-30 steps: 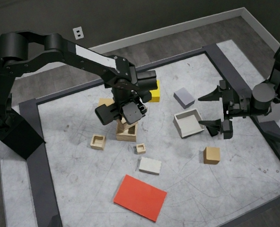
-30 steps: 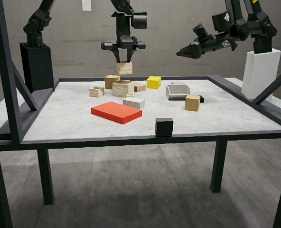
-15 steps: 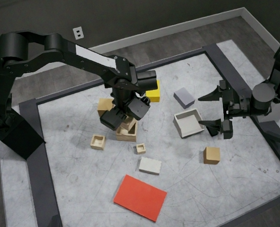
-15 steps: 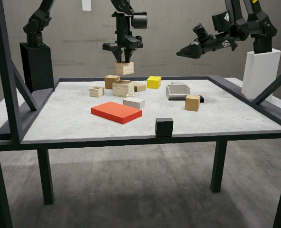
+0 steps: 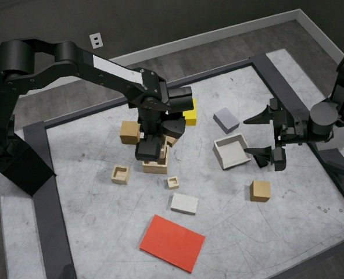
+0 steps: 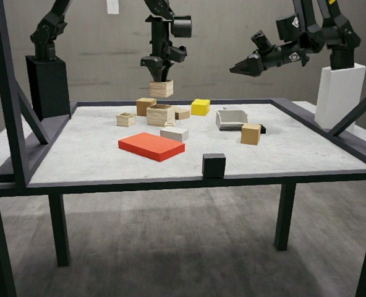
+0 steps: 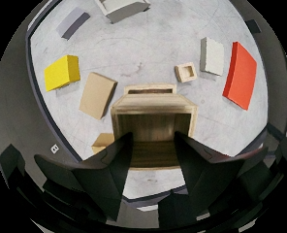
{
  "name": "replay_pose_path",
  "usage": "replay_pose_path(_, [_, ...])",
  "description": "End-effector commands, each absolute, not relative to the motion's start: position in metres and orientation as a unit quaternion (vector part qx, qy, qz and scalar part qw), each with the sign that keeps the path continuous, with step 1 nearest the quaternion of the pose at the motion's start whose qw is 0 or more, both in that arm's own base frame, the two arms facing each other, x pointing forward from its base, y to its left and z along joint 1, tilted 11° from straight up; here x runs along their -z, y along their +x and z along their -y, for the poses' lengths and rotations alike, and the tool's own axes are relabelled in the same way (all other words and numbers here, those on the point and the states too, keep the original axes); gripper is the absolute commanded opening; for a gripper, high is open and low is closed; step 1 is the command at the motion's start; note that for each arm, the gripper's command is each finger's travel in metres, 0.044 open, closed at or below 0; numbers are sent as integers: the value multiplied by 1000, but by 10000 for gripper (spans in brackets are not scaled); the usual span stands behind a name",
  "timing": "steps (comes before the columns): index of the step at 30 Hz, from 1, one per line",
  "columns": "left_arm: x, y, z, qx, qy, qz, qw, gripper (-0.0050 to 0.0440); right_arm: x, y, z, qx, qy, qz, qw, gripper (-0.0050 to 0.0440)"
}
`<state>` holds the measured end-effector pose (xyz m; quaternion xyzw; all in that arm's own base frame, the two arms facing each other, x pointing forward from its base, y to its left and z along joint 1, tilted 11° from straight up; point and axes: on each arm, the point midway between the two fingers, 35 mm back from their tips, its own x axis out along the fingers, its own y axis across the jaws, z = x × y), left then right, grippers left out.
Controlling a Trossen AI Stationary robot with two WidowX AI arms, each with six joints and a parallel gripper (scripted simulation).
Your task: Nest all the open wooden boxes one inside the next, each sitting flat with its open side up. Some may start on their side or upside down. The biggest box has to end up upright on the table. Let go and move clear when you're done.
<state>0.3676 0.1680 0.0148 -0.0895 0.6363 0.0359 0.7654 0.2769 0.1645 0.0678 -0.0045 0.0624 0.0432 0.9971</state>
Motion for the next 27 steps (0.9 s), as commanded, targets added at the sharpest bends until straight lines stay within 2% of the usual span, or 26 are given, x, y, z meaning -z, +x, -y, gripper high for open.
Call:
replay_pose_path(1, [-25, 373, -171, -73, -128, -623, 768, 257, -70, 277, -164, -42, -3, -59, 997, 400])
replay_pose_path(27, [-23, 373, -171, -320, -429, -541, 648, 257, -70, 277, -164, -42, -3, -59, 997, 400])
